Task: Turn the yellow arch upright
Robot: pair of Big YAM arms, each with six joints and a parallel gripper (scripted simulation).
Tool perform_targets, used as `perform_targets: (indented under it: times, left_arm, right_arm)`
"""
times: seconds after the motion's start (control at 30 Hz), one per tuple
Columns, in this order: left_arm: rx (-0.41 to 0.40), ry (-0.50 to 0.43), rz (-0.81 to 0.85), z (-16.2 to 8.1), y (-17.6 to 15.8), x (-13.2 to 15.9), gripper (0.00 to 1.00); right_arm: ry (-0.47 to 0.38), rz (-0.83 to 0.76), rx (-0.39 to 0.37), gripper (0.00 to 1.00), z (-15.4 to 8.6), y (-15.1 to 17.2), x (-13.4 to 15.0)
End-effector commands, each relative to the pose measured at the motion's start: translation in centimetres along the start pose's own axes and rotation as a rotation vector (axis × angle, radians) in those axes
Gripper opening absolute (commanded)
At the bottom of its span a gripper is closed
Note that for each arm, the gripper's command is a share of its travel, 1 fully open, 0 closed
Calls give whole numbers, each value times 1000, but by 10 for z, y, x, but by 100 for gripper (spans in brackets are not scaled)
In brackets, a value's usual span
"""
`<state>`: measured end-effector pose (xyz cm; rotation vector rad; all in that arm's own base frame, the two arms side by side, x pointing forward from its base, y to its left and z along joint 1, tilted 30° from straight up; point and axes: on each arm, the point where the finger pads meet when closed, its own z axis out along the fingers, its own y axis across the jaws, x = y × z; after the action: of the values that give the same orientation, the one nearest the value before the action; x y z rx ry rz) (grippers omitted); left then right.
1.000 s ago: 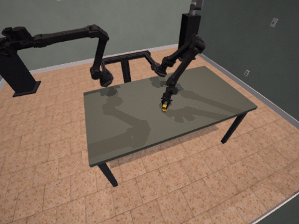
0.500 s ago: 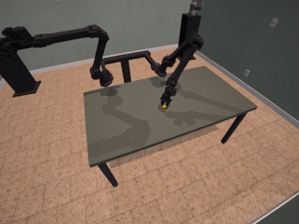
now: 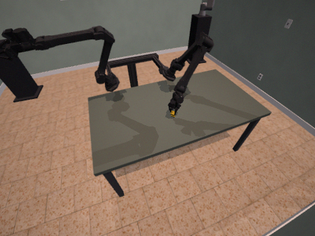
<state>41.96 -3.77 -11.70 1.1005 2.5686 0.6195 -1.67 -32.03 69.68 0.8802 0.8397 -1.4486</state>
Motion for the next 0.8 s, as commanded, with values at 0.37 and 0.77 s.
perform_targets:
  times: [0.37,0.77]
  left_arm:
    - [20,85,-38,1,0,2,31]
    - [21,269,-22,2,-5,-10,31]
  right_arm:
    - [-11,2,8,100,-5,-4,-8]
    - [-11,2,8,100,-5,-4,-8]
